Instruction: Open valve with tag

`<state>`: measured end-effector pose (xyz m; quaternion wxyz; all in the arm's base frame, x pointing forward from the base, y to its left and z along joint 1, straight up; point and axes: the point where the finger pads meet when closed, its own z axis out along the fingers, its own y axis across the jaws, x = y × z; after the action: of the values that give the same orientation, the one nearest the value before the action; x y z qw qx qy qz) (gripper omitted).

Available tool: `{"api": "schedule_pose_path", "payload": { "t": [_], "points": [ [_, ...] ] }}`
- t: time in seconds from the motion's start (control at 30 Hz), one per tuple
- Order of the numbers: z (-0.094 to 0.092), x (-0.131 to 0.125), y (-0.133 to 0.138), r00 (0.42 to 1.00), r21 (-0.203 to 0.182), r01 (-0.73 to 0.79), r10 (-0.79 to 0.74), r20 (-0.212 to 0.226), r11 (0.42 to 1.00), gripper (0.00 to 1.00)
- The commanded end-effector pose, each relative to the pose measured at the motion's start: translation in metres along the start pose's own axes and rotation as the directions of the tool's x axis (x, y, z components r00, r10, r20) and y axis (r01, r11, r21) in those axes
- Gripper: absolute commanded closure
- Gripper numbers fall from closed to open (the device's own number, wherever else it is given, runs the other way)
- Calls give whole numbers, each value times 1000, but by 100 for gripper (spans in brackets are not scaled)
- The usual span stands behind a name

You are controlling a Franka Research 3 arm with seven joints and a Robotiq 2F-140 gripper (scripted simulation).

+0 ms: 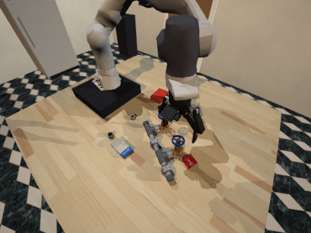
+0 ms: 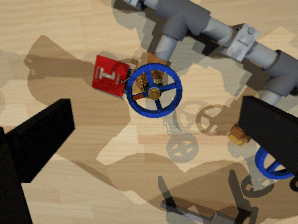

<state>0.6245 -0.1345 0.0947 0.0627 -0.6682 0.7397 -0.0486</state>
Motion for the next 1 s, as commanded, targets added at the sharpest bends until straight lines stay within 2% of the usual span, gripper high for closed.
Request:
{"api": "schedule_pose_path", "payload": {
  "t": [0.0, 0.03, 0.2, 0.47, 0.97],
  "points": [
    [0, 1, -2, 974, 5, -226, 226, -32, 974, 0],
    [0, 1, -2, 956, 12, -291, 291, -45, 957, 0],
    [0, 1, -2, 909, 28, -411, 412, -70, 911, 0],
    [0, 1, -2, 807, 38, -583, 583, -89, 812, 0],
    [0, 1, -2, 807, 38, -583, 583, -89, 812, 0]
  ]
}}
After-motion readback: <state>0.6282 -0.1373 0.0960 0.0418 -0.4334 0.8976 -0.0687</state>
